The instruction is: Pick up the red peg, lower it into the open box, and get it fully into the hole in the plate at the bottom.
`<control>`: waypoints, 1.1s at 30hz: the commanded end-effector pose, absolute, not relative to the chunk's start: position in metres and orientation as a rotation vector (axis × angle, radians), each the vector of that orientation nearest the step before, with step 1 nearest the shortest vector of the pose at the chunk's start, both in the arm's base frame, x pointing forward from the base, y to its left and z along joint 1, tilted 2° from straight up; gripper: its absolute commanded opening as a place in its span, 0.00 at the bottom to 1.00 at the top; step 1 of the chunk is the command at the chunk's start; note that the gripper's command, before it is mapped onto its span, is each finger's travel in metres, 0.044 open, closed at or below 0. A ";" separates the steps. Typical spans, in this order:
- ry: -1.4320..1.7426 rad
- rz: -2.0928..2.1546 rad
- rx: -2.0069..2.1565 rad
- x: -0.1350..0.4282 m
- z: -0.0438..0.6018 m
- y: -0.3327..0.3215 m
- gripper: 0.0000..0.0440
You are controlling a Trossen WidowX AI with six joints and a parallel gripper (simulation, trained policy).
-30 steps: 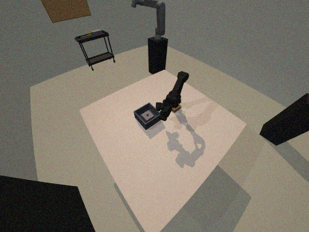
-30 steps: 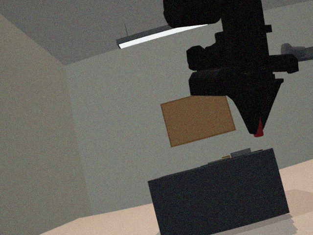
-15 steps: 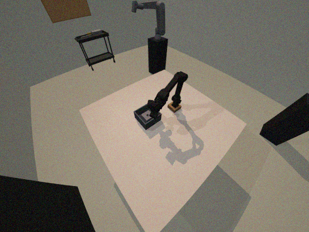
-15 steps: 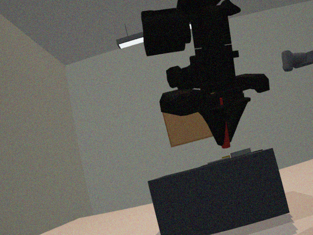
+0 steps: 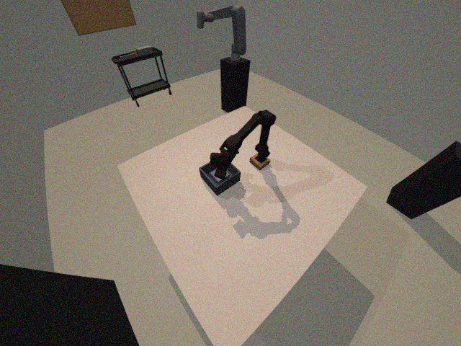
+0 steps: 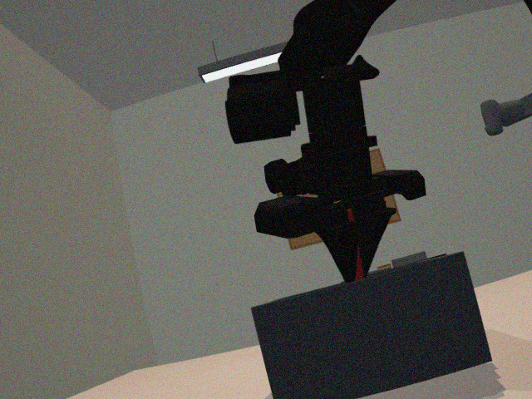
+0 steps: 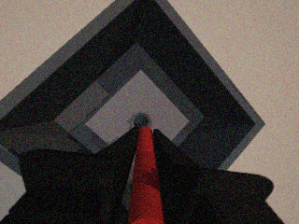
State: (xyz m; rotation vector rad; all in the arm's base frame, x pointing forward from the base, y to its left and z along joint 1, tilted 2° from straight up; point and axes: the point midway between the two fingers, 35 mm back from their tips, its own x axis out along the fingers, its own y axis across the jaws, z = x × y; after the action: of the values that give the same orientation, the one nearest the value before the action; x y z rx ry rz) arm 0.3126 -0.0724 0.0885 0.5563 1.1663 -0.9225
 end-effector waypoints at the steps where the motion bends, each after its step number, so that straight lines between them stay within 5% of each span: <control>1: 1.206 -0.882 0.545 0.316 0.075 -0.078 0.00; 6: 1.258 -0.826 0.526 0.316 0.061 -0.079 0.02; 13: 1.317 -0.775 0.517 0.317 0.044 -0.082 0.36; 17: 1.319 -0.743 0.492 0.325 0.049 -0.088 0.37; 28: 1.317 -0.663 0.535 0.361 0.070 -0.090 1.00; 33: 1.312 -0.608 0.561 0.381 0.082 -0.086 1.00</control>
State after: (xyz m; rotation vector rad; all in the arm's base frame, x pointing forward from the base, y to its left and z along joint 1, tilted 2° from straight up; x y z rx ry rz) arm 0.3603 -0.0913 0.0741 0.5337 1.3401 -0.6636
